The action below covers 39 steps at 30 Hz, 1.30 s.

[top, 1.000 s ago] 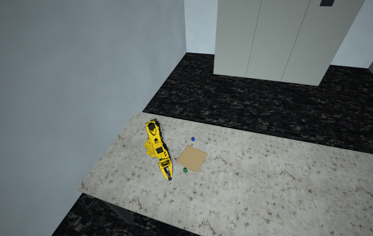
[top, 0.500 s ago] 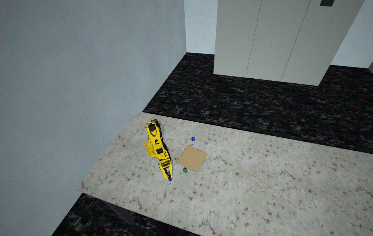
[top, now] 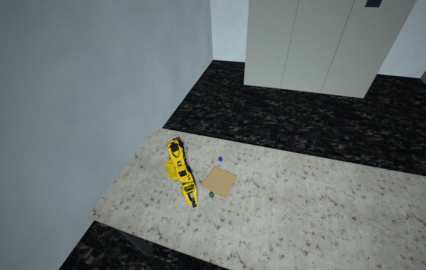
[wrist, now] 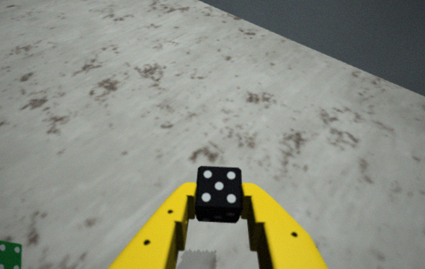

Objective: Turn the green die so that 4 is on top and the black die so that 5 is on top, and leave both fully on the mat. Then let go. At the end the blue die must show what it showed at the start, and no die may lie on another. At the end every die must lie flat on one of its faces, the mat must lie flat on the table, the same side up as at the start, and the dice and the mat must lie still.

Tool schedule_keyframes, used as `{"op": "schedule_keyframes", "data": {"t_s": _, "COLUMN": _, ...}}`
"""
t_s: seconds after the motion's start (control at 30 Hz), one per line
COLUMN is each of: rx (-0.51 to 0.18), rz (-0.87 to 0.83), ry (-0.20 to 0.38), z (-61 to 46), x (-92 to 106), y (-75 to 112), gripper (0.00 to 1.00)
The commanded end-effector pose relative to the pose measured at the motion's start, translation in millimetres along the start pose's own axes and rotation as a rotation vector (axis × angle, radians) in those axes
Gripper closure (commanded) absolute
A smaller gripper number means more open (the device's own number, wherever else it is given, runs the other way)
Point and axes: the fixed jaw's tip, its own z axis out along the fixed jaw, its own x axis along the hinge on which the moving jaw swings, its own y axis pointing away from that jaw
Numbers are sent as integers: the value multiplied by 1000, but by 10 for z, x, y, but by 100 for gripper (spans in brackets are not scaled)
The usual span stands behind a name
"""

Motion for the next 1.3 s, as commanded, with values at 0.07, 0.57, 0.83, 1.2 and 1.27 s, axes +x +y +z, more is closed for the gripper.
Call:
{"op": "schedule_keyframes", "data": {"t_s": 0.07, "rx": -6, "rz": -11, "ry": -30, "z": 18, "x": -35, "y": 16, "gripper": 100}}
{"op": "schedule_keyframes", "data": {"t_s": 0.57, "rx": -6, "rz": -11, "ry": -30, "z": 35, "x": 8, "y": 16, "gripper": 100}}
{"op": "schedule_keyframes", "data": {"t_s": 0.83, "rx": -6, "rz": -11, "ry": -30, "z": 53, "x": 51, "y": 16, "gripper": 100}}
{"op": "schedule_keyframes", "data": {"t_s": 1.2, "rx": -6, "rz": -11, "ry": -30, "z": 64, "x": 76, "y": 16, "gripper": 100}}
{"op": "schedule_keyframes", "data": {"t_s": 1.27, "rx": -6, "rz": -11, "ry": -30, "z": 69, "x": 90, "y": 16, "gripper": 100}}
